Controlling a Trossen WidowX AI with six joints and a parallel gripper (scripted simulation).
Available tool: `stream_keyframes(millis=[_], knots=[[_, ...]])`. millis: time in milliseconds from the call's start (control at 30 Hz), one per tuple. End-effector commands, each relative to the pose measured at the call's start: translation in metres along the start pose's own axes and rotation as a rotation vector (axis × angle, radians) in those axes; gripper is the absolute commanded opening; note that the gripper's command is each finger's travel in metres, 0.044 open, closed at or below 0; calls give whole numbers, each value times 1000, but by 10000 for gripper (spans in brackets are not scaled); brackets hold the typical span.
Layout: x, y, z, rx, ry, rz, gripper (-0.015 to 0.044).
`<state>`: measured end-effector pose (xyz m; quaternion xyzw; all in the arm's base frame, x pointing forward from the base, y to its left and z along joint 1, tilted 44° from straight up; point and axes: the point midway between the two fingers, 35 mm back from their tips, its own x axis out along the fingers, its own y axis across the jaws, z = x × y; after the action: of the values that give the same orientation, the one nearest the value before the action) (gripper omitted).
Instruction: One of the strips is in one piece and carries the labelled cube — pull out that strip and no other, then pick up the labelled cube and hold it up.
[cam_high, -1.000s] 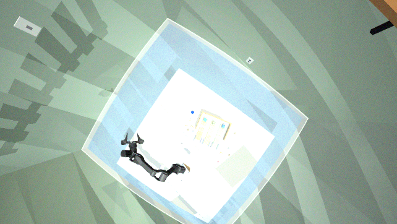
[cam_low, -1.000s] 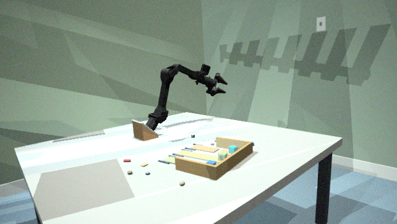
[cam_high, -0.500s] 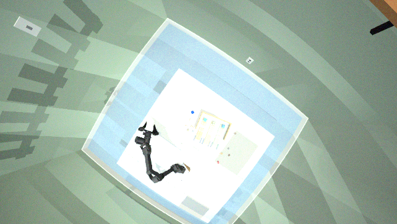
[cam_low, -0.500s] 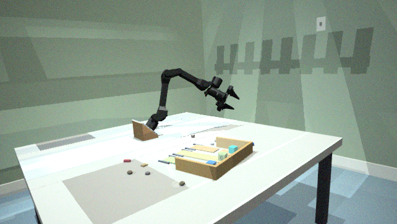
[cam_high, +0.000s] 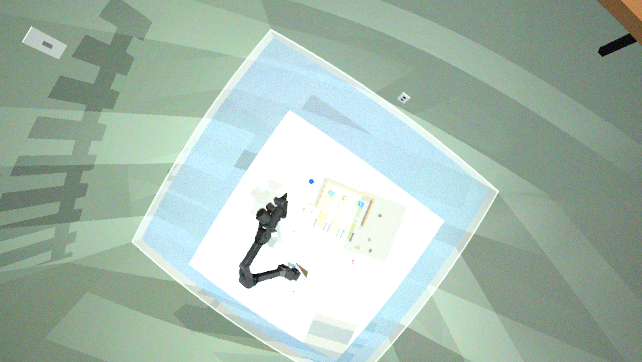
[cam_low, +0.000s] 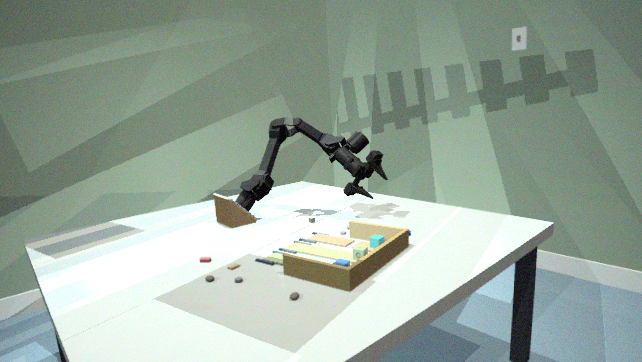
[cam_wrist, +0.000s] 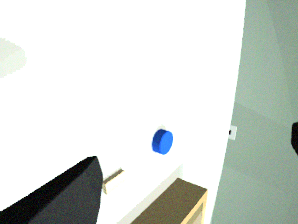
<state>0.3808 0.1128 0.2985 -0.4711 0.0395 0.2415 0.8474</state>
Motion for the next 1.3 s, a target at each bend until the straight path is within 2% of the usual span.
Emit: stream_keyframes(millis=[0,267,467,633,1267], knots=[[3,4,-64,252,75,42,400],[-29,15,-191,871,194,36,400],[-77,31,-265,1375,213,-36,400],[-125,49,-308,1786,159,-127,400],[-131,51,-312,1841,145,-141,400]])
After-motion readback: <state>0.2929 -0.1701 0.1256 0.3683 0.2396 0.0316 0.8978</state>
